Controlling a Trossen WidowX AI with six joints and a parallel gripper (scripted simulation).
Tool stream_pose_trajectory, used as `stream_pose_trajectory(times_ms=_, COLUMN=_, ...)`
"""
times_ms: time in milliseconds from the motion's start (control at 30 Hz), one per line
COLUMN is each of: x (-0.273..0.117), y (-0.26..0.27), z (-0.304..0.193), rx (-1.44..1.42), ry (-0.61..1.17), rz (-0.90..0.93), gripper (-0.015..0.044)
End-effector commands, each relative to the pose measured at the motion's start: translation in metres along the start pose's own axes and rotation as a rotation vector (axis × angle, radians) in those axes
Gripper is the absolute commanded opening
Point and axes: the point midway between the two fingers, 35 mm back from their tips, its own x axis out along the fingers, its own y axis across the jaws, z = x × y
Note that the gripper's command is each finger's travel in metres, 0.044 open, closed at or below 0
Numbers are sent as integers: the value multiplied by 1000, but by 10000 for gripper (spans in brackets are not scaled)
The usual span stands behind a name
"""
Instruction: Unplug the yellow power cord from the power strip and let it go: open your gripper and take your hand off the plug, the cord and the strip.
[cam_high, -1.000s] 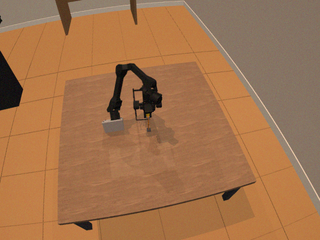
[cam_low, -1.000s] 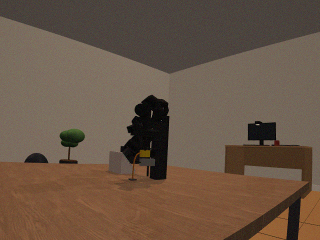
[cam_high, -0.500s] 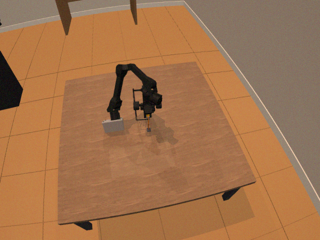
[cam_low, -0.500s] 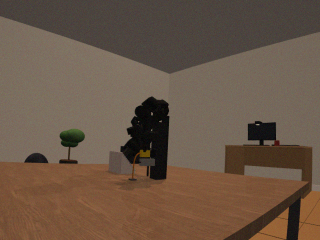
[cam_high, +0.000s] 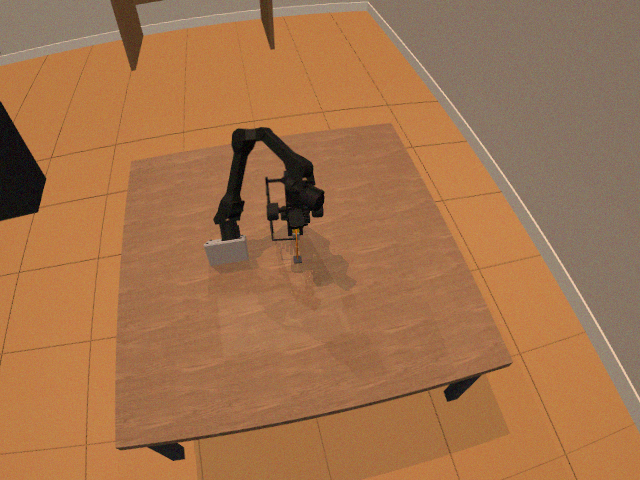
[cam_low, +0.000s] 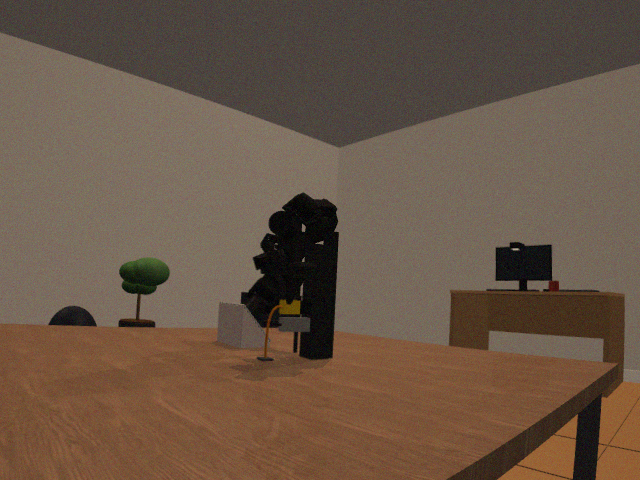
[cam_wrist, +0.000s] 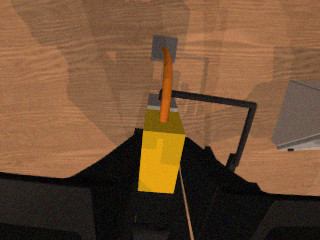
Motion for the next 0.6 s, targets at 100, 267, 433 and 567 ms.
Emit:
stream_pose_trajectory(times_ms=100, x=-2, y=2, z=16, rx=-1, ry=-9, rz=3, gripper=0)
stream_pose_trajectory(times_ms=267, x=-2, y=2, z=24, rx=0, ry=-10, rz=3, gripper=0)
stream_pose_trajectory(times_ms=433, x=-3, y=2, z=33, rx=0, ry=-10, rz=4, gripper=0)
stream_pose_trajectory(times_ms=567, x=-3, y=2, z=39, rx=1, ry=-10, rz=4, gripper=0)
